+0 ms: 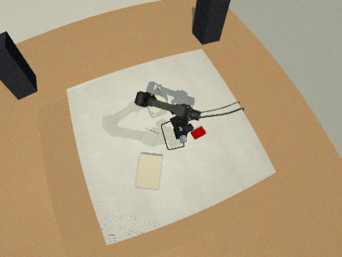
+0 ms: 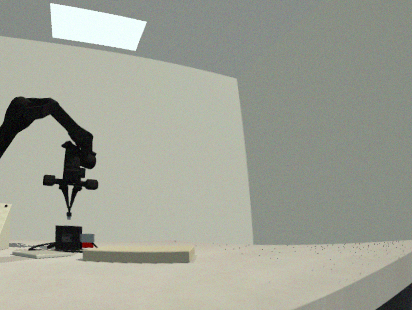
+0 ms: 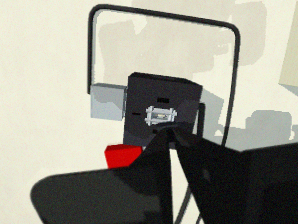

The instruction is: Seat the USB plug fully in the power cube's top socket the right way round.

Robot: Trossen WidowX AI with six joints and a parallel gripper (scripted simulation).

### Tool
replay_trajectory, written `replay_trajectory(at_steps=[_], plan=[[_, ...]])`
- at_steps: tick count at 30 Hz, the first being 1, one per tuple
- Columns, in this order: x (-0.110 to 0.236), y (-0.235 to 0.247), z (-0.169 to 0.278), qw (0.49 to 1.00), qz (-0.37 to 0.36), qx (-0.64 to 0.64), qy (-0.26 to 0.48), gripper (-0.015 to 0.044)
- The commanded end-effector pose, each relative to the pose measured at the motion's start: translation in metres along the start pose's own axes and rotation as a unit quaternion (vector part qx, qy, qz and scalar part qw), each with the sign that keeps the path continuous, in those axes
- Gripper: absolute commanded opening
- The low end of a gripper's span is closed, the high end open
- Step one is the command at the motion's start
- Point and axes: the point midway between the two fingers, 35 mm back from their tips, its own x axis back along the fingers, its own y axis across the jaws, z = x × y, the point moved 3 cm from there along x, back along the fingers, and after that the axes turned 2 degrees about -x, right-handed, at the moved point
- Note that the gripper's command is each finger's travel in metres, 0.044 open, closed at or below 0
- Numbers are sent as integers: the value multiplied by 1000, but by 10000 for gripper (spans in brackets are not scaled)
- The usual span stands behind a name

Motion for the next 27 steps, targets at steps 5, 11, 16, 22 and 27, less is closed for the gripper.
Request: replay_trajectory(at_steps=[5,11,16,22,27], plan=[[0,0,0,996,0,93,0,0],[0,0,0,985,0,171,0,0],[0,0,0,972,0,235,0,0],[0,0,0,950,0,311,0,0],[0,0,0,928,0,372,0,0]])
